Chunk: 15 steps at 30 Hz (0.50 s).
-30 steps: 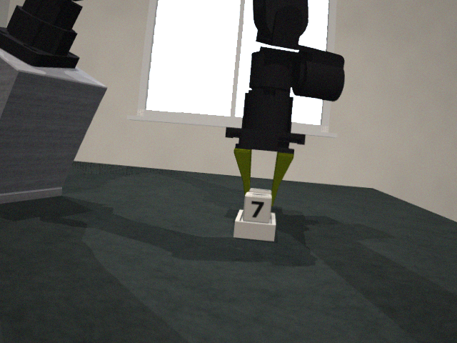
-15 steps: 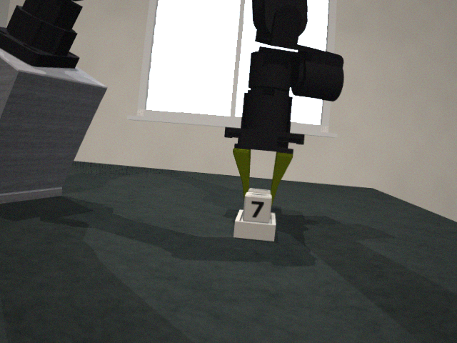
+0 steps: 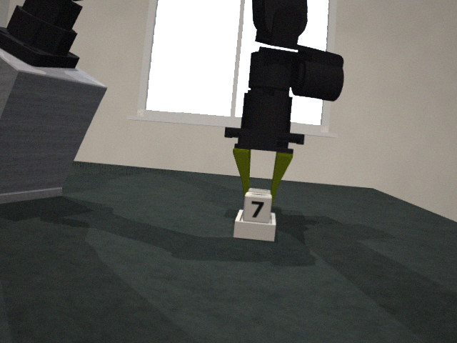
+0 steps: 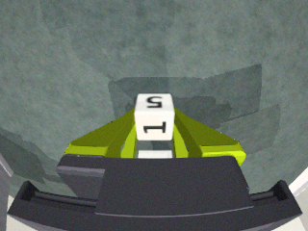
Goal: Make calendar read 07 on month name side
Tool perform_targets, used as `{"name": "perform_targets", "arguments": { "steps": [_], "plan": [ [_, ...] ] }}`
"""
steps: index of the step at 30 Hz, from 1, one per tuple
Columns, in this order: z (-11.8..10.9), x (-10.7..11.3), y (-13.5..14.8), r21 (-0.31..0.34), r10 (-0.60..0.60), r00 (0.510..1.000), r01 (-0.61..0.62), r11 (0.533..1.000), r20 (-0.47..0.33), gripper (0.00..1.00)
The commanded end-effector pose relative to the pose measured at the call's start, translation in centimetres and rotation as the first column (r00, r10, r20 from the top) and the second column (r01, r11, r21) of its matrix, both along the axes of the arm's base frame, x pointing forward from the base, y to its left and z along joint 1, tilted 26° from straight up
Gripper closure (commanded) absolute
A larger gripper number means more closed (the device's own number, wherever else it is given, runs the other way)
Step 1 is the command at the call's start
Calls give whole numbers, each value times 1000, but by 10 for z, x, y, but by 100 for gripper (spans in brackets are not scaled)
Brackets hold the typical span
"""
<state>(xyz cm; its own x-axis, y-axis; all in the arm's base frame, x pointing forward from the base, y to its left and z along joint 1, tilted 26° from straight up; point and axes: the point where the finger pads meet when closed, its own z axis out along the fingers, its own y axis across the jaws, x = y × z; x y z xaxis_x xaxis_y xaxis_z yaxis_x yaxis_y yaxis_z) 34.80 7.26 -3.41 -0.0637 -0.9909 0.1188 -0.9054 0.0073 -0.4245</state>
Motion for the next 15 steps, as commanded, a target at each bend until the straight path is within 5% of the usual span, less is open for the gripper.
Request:
{"name": "perform_targets", "arguments": {
  "steps": [1, 15],
  "plan": [
    [6, 4, -1, 8, 5, 1000, -5, 1000, 22, 74],
    [3, 7, 0, 8, 6, 1000, -6, 1000, 23, 74]
  ]
}}
